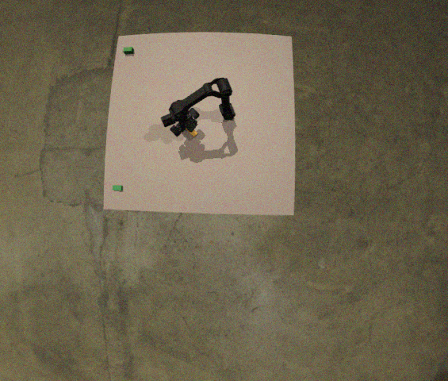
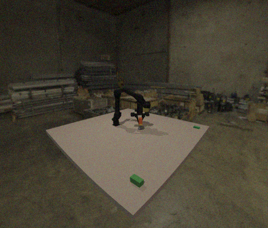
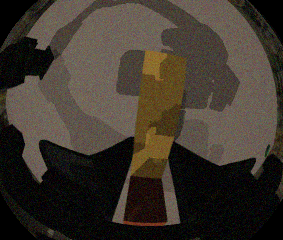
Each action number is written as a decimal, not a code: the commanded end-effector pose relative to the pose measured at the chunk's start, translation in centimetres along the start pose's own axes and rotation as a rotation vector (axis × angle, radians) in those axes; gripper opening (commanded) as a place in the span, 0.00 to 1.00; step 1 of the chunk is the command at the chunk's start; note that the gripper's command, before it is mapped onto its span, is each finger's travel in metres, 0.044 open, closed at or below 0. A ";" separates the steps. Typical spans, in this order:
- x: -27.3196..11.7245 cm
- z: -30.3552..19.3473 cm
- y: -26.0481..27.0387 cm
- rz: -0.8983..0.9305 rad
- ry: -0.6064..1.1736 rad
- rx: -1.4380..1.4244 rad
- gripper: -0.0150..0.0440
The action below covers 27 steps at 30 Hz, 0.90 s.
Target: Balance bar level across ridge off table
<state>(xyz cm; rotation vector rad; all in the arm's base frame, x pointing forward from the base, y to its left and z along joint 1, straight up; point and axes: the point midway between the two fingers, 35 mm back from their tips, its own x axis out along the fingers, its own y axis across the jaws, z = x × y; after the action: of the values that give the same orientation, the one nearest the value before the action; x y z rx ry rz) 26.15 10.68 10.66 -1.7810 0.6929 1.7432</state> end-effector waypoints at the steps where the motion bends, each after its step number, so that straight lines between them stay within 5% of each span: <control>1: 0.0 0.0 0.0 0.000 0.000 0.000 0.25; 23: 0.0 0.0 0.0 0.000 0.000 0.000 0.25; 27: 0.0 0.0 0.0 0.000 0.000 0.000 0.43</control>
<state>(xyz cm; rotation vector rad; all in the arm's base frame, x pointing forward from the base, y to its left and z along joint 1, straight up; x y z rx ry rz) 26.15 10.68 10.66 -1.7810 0.6929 1.7433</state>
